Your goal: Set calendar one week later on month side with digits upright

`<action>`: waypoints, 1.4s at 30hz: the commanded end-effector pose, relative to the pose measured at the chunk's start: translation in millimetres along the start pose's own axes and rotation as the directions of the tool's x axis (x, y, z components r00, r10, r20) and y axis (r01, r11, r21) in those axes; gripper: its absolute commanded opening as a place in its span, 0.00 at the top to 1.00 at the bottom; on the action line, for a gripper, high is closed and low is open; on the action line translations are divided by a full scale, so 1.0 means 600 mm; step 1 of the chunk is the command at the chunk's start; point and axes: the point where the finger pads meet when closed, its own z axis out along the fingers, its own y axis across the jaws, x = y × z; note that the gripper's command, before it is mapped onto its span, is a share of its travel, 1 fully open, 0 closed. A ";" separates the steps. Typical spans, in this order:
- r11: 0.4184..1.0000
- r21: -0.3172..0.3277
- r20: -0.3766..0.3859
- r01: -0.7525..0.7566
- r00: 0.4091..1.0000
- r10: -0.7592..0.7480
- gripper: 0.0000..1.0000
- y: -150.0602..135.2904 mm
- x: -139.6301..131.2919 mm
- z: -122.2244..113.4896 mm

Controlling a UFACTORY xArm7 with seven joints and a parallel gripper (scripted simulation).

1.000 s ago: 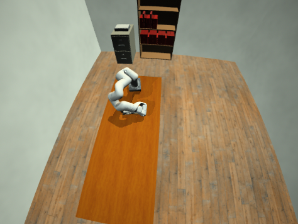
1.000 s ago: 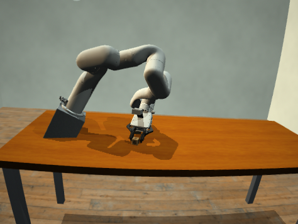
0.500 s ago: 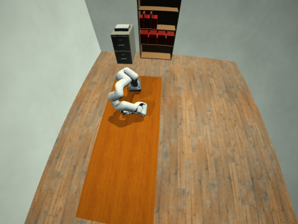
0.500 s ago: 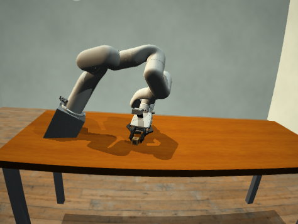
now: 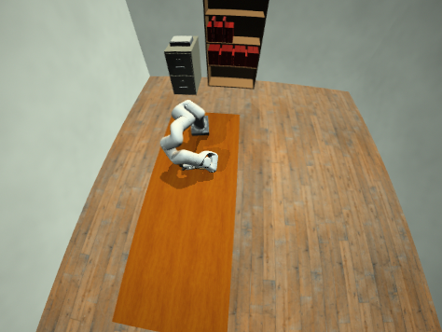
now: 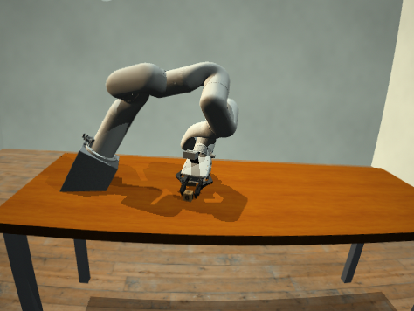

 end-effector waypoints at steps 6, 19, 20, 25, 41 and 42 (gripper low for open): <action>1.000 0.001 0.000 -0.001 1.000 0.001 0.73 -0.001 0.000 -0.001; 1.000 0.001 0.000 -0.001 1.000 0.001 0.73 -0.001 0.000 -0.001; 1.000 0.001 0.000 -0.001 1.000 0.001 0.73 -0.001 0.000 -0.001; 1.000 0.001 0.000 -0.001 1.000 0.001 0.73 -0.001 0.000 -0.001; 1.000 0.001 0.000 -0.001 1.000 0.001 0.73 -0.001 0.006 -0.005; 1.000 0.001 0.000 -0.001 1.000 0.001 0.73 -0.001 0.009 -0.007</action>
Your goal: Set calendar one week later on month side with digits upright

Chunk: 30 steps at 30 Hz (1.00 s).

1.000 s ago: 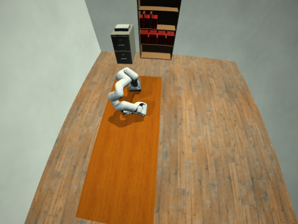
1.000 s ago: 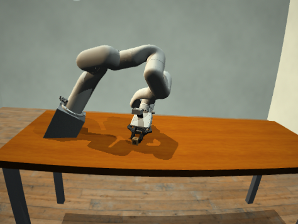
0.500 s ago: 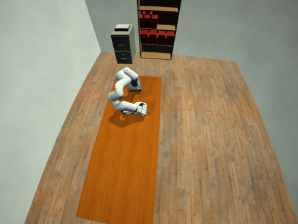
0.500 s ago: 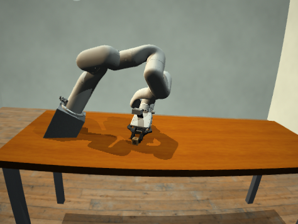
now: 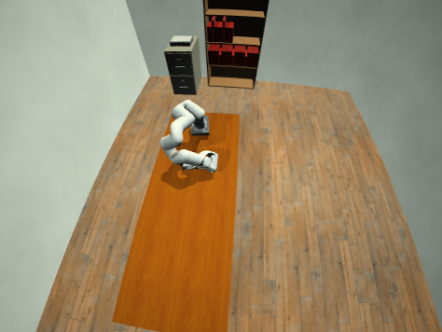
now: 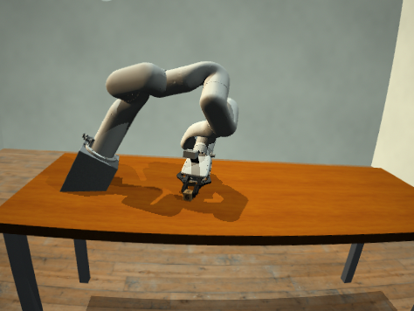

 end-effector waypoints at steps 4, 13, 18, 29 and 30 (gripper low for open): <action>1.000 0.002 0.000 -0.001 1.000 0.001 0.73 -0.001 0.014 -0.011; 1.000 0.002 0.000 -0.001 1.000 0.001 0.73 -0.001 0.065 -0.046; 1.000 0.002 0.000 -0.001 1.000 0.001 0.73 -0.001 0.085 -0.061; 1.000 0.002 0.000 -0.001 1.000 0.001 0.73 -0.001 0.093 -0.066; 1.000 0.002 0.000 -0.001 1.000 0.001 0.73 -0.001 0.093 -0.066</action>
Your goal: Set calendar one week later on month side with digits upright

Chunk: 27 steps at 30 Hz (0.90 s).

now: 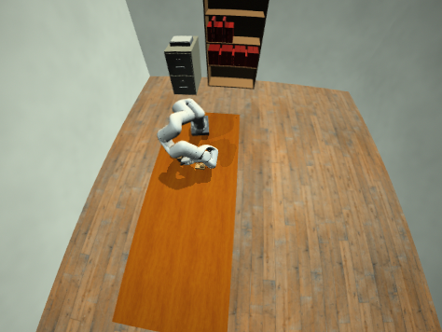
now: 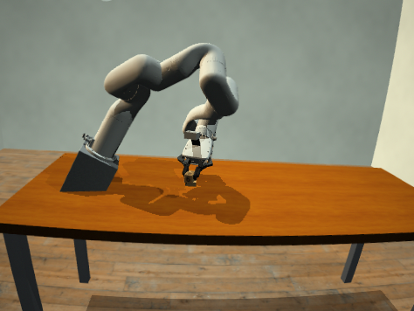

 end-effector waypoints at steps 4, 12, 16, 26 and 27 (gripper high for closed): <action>1.000 0.002 0.001 -0.001 1.000 0.001 0.73 -0.001 0.001 -0.001; 1.000 -0.011 0.074 -0.006 0.997 0.006 0.73 0.000 0.002 0.001; 1.000 -0.013 0.174 -0.007 0.985 0.009 0.73 0.000 0.003 0.001; 1.000 0.002 0.259 -0.001 0.966 0.000 0.73 -0.001 0.010 0.000; 1.000 0.002 0.259 -0.001 0.966 0.000 0.73 -0.001 0.010 0.000</action>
